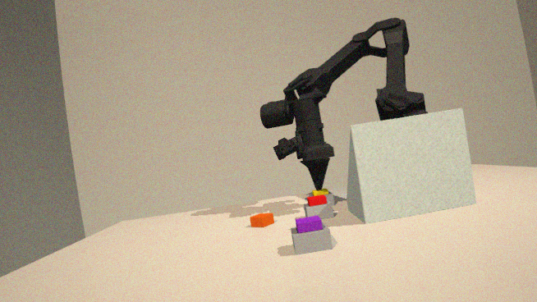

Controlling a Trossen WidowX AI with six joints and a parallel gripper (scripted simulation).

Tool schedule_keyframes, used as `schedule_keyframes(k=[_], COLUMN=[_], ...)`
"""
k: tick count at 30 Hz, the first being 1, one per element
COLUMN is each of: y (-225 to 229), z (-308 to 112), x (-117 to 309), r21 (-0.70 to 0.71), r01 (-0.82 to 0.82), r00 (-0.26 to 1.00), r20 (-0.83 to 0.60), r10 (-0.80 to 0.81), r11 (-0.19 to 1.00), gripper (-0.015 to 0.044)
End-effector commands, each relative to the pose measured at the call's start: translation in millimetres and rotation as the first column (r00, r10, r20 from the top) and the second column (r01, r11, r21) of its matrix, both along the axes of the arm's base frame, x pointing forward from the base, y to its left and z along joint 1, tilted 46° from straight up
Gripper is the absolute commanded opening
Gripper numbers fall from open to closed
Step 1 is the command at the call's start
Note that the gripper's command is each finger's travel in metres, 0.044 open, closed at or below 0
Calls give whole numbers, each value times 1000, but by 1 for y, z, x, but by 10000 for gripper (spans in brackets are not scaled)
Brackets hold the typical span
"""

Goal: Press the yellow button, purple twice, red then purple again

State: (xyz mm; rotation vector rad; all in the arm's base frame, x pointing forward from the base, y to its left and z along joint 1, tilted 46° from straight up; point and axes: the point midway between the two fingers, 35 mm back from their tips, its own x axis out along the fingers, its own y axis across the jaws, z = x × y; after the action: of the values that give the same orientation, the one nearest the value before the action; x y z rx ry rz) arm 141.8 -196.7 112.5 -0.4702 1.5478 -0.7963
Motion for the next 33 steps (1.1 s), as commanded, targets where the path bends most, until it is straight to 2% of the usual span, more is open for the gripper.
schedule_keyframes(k=[1,20,24,30,33], y=[-1,0,21,24,44], z=[-4,-1,17,20,38], x=[-2,-1,3,4,10], r21=[6,1,8,9,17], r01=[-2,1,-2,-2,-2], r00=[1000,1000,1000,1000,1000], r20=[-7,-1,-7,-7,-6], r10=[2,-1,2,2,2], r11=[1000,1000,1000,1000,1000], gripper=[20,20,20,20,20])
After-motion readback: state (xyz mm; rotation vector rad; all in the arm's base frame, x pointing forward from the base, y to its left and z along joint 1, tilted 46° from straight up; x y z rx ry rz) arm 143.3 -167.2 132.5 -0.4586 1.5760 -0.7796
